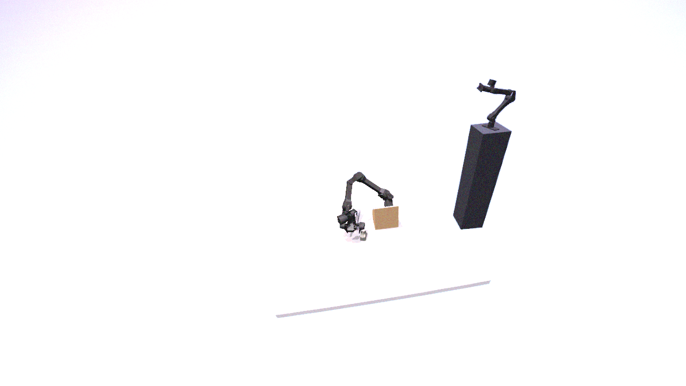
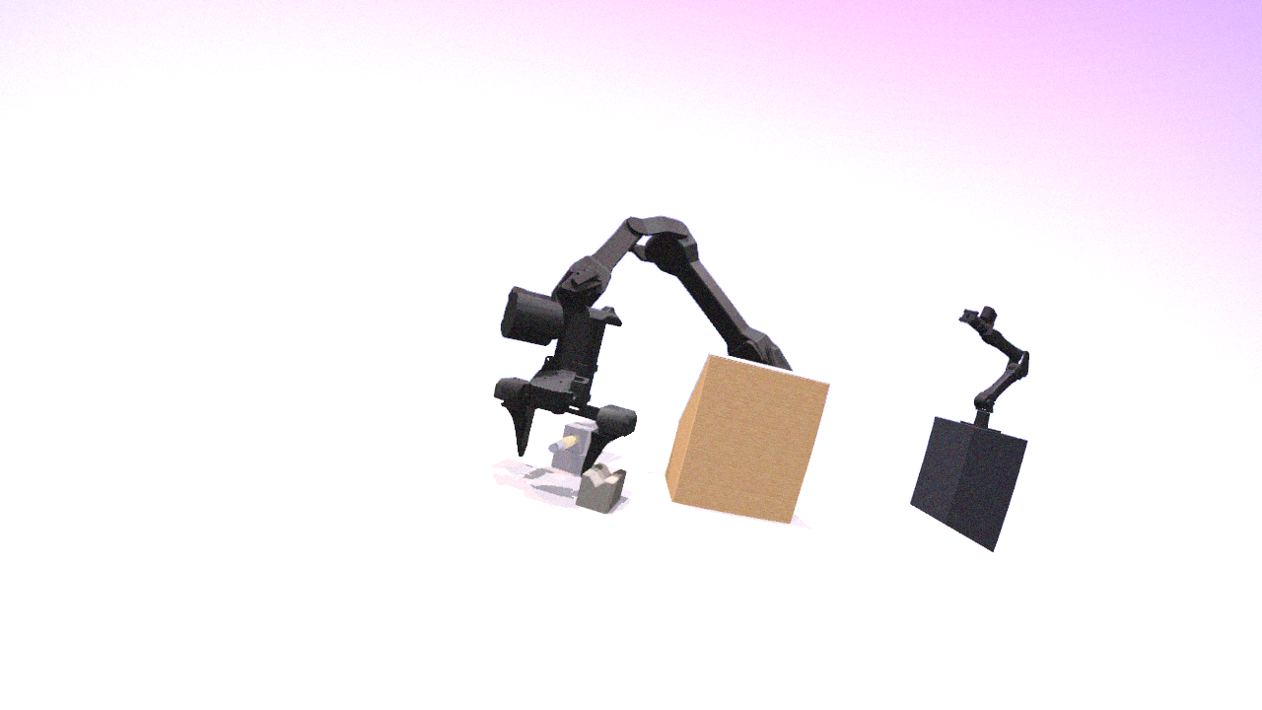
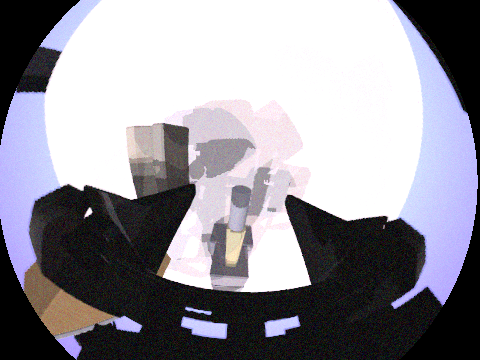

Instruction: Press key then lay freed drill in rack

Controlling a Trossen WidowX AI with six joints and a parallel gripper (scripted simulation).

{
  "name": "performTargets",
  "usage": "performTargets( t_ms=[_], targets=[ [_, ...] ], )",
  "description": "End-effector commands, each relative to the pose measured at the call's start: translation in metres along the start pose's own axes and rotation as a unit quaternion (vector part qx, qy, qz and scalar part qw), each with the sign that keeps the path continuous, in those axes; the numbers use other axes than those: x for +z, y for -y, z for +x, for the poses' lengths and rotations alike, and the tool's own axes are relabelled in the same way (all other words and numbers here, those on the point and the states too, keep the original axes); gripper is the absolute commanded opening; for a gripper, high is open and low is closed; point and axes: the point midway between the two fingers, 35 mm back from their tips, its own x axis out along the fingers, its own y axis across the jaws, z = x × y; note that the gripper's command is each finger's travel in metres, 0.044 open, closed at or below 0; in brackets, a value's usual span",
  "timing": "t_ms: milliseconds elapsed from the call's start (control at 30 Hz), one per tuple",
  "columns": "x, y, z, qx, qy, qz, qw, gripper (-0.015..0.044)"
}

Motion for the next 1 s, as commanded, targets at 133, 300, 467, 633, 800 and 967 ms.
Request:
performTargets(
  t_ms=[133,300,467,633,800,967],
  targets=[
    [-0.0039,-0.0012,0.002,0.0,-0.002,-0.003,1.0,0.044],
    [-0.0053,-0.0015,0.0027,0.0,-0.002,-0.003,1.0,0.044],
    [-0.0066,-0.002,0.0034,0.0,-0.002,-0.003,1.0,0.044],
    [-0.0077,-0.0026,0.004,0.0,-0.003,-0.003,1.0,0.044],
    [-0.0056,-0.001,0.0028,0.0,0.0,0.0,1.0,0.0309],
    [-0.0056,-0.001,0.0028,0.0,0.0,0.0,1.0,0.0177]
  ],
)
